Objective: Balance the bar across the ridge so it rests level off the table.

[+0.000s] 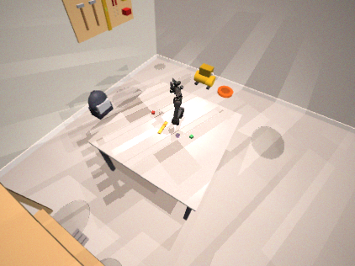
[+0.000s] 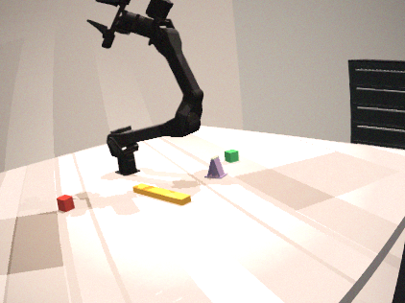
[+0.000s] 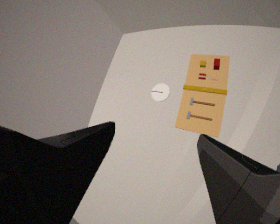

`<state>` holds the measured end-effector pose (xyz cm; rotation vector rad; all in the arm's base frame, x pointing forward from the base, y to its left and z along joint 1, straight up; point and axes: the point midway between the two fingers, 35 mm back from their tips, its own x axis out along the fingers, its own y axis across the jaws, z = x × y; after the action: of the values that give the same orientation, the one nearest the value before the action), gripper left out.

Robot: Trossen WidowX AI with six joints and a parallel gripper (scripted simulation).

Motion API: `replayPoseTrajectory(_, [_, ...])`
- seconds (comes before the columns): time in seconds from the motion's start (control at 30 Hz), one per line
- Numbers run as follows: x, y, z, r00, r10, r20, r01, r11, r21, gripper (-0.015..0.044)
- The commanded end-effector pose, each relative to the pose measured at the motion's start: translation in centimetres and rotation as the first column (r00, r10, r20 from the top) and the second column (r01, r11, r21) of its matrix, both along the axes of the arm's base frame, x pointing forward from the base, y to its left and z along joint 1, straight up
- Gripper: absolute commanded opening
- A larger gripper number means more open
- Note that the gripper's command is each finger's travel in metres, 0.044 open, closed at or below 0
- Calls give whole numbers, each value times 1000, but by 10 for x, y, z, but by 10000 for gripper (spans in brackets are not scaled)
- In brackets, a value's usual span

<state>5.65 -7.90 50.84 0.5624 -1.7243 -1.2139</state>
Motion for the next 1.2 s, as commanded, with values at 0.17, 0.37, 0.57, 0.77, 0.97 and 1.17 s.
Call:
replayPoseTrajectory(0.17, [-27, -3, -6, 999, 48, 15, -49, 995, 82, 315])
replayPoseTrajectory(0.37, [-42, -9, -11, 996, 88, 18, -90, 986, 140, 315])
replayPoseTrajectory(0.57, [-54, -18, -18, 991, 131, 15, -131, 970, 205, 315])
replayPoseTrajectory(0.77, [-63, -29, -25, 983, 182, 3, -176, 945, 275, 315])
replayPoseTrajectory(0.97, [-69, -42, -33, 970, 243, -19, -222, 911, 347, 315])
replayPoseTrajectory(1.17, [-73, -56, -42, 953, 302, -33, -261, 871, 416, 315])
